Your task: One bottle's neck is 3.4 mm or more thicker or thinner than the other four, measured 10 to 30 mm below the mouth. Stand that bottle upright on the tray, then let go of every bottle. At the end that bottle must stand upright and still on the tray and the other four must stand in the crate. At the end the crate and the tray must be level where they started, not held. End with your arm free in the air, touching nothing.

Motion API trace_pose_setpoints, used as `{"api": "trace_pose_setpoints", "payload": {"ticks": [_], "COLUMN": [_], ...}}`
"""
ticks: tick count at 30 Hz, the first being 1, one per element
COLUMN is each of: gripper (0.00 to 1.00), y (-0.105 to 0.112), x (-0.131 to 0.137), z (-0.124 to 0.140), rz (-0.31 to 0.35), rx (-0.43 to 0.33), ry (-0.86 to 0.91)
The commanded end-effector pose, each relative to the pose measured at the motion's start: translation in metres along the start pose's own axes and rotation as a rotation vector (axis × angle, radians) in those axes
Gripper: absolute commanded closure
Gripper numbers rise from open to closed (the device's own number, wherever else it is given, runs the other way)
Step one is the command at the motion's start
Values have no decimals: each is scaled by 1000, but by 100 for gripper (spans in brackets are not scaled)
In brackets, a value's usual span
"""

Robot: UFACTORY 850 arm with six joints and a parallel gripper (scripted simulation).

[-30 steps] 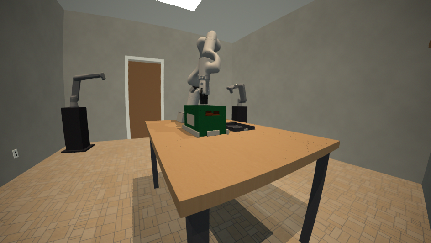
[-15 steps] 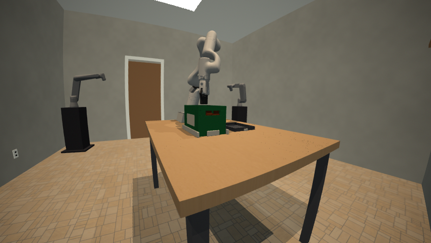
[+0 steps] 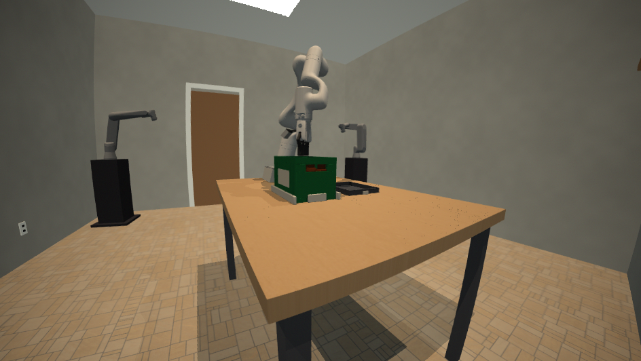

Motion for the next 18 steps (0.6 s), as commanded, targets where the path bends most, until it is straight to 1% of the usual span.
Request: {"api": "trace_pose_setpoints", "payload": {"ticks": [1, 18], "gripper": [35, 35], "y": [-1, -19], "x": [-1, -1], "z": [0, 0], "rz": [-2, -2], "rx": [-1, -1], "ry": [0, 0]}}
Point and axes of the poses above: the point where the finger pads meet when closed, its own y axis back along the fingers, its own x axis across the jaws, z = x × y, the point moved 9 cm from there along y, back along the fingers, and after that the axes turned 8 degrees about -y, right-handed, at the moved point
